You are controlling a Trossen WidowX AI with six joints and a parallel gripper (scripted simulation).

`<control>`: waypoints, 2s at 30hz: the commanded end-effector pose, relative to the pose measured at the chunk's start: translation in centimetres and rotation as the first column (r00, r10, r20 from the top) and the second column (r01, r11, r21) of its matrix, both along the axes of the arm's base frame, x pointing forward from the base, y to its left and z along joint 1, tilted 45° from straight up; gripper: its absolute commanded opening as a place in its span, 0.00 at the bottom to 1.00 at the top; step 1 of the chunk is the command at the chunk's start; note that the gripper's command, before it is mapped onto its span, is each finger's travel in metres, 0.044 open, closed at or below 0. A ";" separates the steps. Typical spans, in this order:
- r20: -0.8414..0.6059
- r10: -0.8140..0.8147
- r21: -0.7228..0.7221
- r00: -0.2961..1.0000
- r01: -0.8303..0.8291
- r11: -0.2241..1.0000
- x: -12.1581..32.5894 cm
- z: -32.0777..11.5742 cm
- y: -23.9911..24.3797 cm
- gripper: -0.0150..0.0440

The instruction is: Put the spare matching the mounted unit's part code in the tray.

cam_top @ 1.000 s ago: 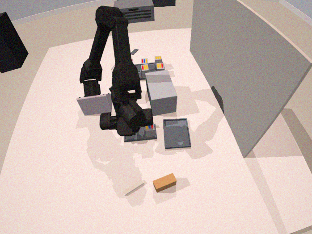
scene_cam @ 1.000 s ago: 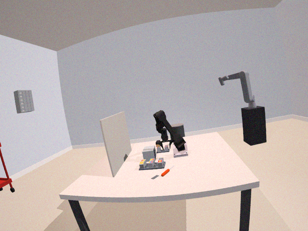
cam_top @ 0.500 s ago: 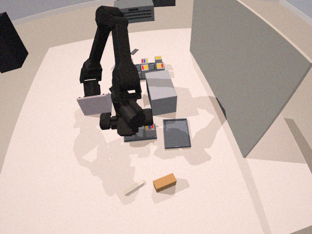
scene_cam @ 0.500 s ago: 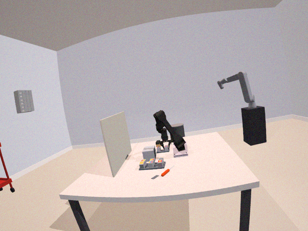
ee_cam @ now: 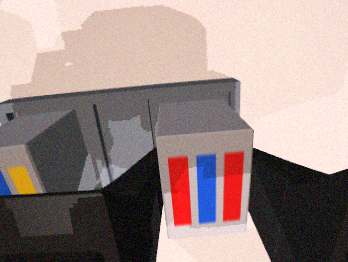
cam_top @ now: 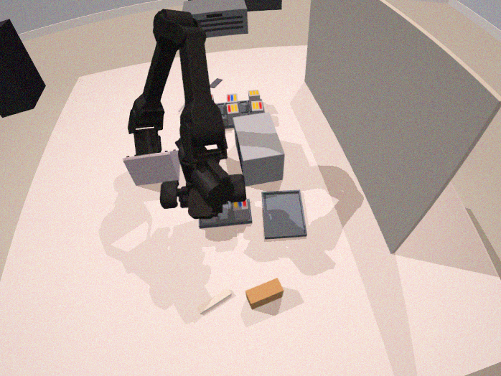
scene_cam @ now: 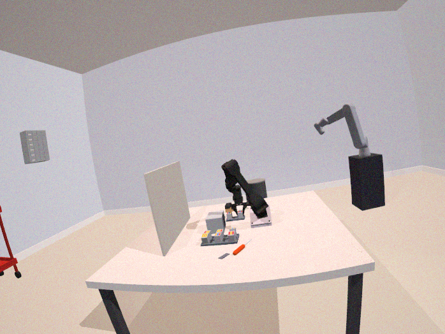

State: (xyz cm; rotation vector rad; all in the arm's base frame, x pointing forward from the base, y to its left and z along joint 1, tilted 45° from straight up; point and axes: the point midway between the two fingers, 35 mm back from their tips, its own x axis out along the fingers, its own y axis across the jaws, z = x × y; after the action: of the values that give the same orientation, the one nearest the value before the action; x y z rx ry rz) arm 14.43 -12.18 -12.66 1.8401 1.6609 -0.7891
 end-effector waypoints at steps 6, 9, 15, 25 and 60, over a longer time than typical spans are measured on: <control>0.000 0.000 0.000 1.000 0.000 1.000 0.0 0.1 -0.1 0.25; 0.000 -0.001 0.000 1.000 0.001 1.000 0.0 1.0 -1.2 0.25; -0.001 -0.004 0.001 1.000 0.004 1.000 -0.3 3.9 -4.0 0.25; 0.001 -0.012 0.005 1.000 0.012 1.000 -0.5 5.6 -5.6 0.25; 0.018 0.009 -0.030 1.000 -0.009 0.999 6.2 10.9 -12.9 0.25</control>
State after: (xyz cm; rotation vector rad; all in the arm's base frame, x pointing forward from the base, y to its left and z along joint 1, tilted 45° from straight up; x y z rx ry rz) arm 19.60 -25.01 -1.55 1.8079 1.6325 -0.7943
